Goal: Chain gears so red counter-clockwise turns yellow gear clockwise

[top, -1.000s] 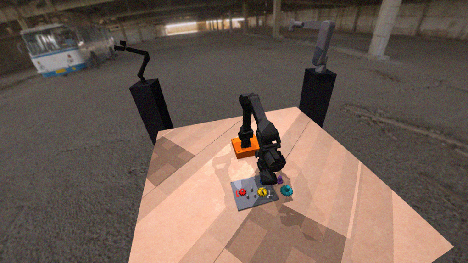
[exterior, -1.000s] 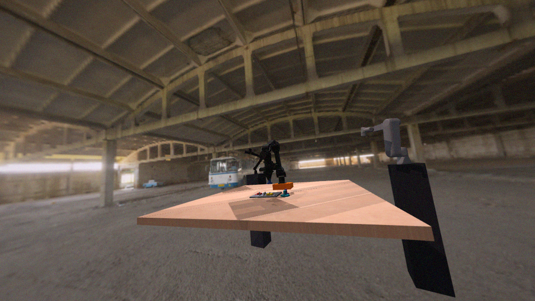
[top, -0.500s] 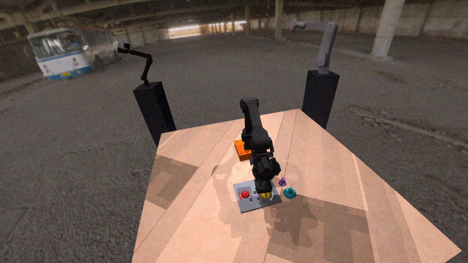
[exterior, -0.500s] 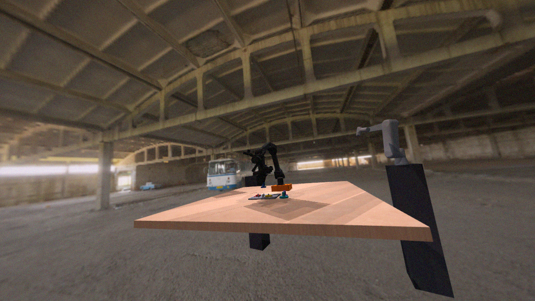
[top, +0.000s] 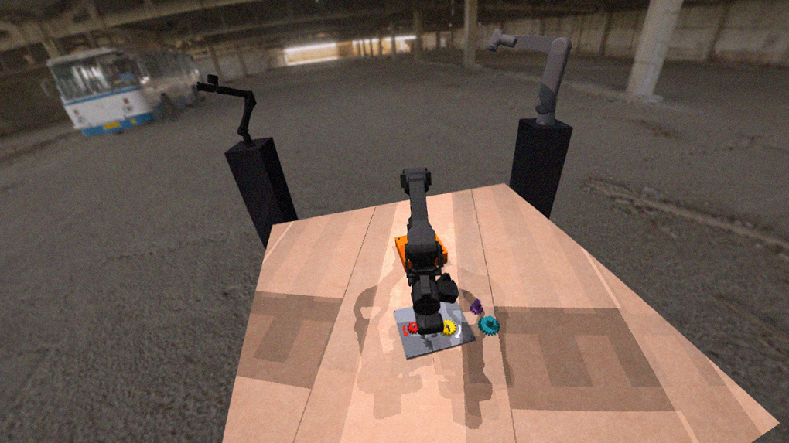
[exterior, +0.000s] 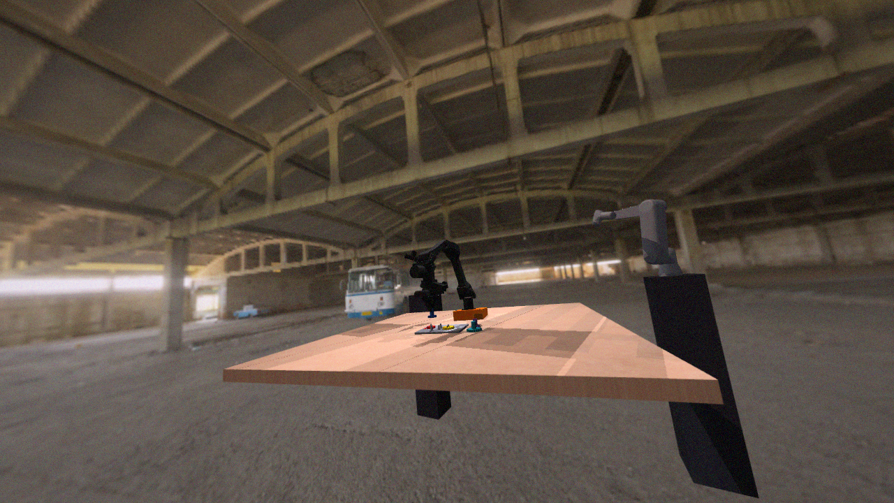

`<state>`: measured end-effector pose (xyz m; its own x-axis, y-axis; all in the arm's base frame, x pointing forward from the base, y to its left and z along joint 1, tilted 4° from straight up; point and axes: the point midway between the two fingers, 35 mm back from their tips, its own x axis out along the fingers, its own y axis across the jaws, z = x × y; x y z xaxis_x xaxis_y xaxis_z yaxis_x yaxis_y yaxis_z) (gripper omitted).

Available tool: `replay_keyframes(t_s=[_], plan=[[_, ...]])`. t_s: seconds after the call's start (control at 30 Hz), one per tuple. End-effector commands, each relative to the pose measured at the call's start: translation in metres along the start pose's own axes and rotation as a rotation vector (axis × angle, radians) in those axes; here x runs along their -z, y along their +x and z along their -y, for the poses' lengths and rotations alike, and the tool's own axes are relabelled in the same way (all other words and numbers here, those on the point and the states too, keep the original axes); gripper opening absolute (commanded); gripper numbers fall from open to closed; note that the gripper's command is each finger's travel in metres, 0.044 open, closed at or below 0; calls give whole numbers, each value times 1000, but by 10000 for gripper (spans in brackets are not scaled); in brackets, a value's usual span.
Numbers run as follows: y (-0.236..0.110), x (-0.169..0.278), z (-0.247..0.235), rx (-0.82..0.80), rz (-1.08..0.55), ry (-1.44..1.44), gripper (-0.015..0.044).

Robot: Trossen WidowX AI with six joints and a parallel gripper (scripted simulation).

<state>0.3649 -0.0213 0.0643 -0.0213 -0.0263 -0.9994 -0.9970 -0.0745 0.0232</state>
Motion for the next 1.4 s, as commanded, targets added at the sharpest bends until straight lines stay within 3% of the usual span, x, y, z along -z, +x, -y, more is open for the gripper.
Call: replay_keyframes(t_s=[0.0,0.77,1.37], plan=[[5,6,1,-8,-3,-9,0],[1,7,1,-8,-3,-18,0],[24,8,1,-8,-2,-215,0]])
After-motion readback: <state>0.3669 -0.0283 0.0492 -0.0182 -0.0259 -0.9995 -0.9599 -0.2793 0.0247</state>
